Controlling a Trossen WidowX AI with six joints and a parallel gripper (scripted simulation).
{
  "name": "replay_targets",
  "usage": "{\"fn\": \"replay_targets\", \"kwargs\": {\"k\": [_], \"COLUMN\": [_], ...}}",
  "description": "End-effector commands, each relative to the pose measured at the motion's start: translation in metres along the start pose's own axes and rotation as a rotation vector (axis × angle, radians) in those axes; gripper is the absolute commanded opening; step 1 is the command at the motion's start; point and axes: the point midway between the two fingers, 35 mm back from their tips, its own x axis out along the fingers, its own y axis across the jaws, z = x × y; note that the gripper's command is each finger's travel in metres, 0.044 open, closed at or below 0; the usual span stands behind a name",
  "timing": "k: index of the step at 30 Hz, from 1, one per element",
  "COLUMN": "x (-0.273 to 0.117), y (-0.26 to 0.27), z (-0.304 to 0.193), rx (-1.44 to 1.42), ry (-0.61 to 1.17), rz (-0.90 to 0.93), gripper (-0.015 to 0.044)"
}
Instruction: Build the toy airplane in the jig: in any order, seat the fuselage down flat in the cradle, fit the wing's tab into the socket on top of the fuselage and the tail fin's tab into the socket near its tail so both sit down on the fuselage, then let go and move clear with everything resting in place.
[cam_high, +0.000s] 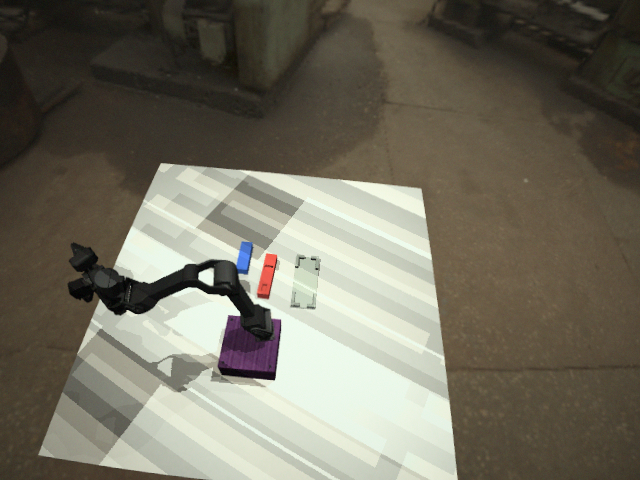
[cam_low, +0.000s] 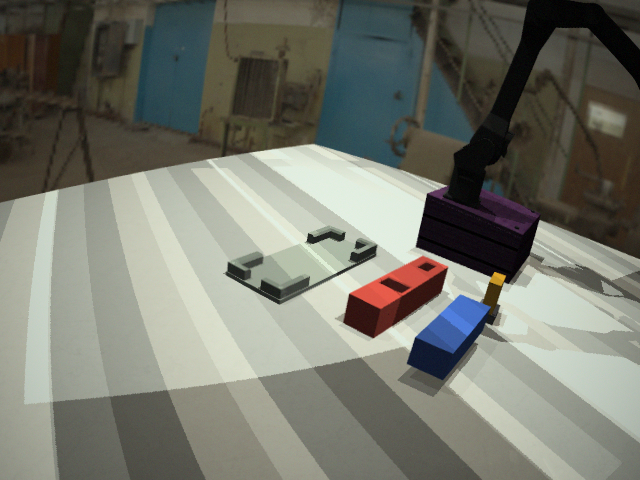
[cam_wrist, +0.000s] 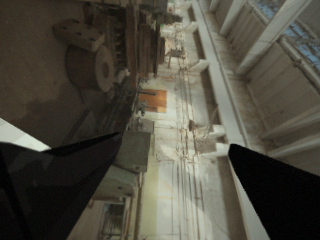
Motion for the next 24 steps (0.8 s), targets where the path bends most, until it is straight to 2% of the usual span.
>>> {"fn": "replay_targets", "kwargs": {"k": [1,7,13,18,24], "x": [0.029,0.063,0.068,0.047,-0.008], "y": [0.021,0.069,0.118,0.154,0.19], "z": [-0.043,-0.127,-0.224,-0.306,-0.392], "rx": [0.034,0.119,0.268,0.445,0.712], "ry": [0.048,0.163,0.341,0.543,0.843], "rz": [0.07,0.237,0.417,0.556,0.687], "gripper": [0.044,0.044,0.044,0.044,0.044]}}
